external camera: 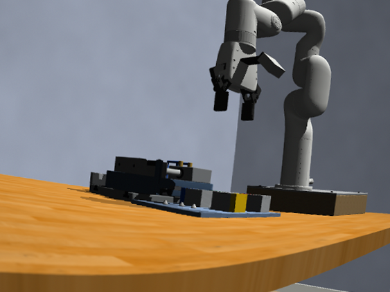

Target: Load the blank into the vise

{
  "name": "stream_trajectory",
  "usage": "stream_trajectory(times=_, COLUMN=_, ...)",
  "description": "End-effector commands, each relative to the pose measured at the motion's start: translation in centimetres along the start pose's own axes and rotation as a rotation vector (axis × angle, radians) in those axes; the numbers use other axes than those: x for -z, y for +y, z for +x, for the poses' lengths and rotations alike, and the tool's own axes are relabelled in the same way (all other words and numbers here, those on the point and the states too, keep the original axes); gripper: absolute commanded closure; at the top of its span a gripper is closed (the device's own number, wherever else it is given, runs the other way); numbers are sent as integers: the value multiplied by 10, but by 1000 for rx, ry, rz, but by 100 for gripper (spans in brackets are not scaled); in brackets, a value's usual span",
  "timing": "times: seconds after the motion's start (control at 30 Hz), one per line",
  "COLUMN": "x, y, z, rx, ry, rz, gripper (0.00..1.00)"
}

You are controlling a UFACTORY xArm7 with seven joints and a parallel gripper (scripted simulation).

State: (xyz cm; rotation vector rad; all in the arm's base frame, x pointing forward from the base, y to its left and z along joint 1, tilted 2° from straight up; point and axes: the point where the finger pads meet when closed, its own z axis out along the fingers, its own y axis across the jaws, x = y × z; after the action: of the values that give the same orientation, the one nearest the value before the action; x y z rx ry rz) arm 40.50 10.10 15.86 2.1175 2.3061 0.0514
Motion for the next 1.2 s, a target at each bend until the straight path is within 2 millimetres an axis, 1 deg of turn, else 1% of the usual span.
stream_trajectory(times=0.0, x=-23, y=0, z=1, rx=0, ry=0, rz=0, gripper=0)
stream_trajectory(times=0.17, x=-53, y=0, z=2, rx=0, ry=0, rz=0, gripper=0)
stream_trajectory(times=0.4, x=-53, y=0, z=2, rx=0, ry=0, rz=0, gripper=0)
stream_trajectory(times=0.73, x=-54, y=2, z=-44, rx=0, ry=0, rz=0, gripper=0)
stream_trajectory(times=0.97, x=-54, y=2, z=-44, rx=0, ry=0, rz=0, gripper=0)
stream_trajectory(times=1.17, x=-54, y=2, z=-40, rx=0, ry=0, rz=0, gripper=0)
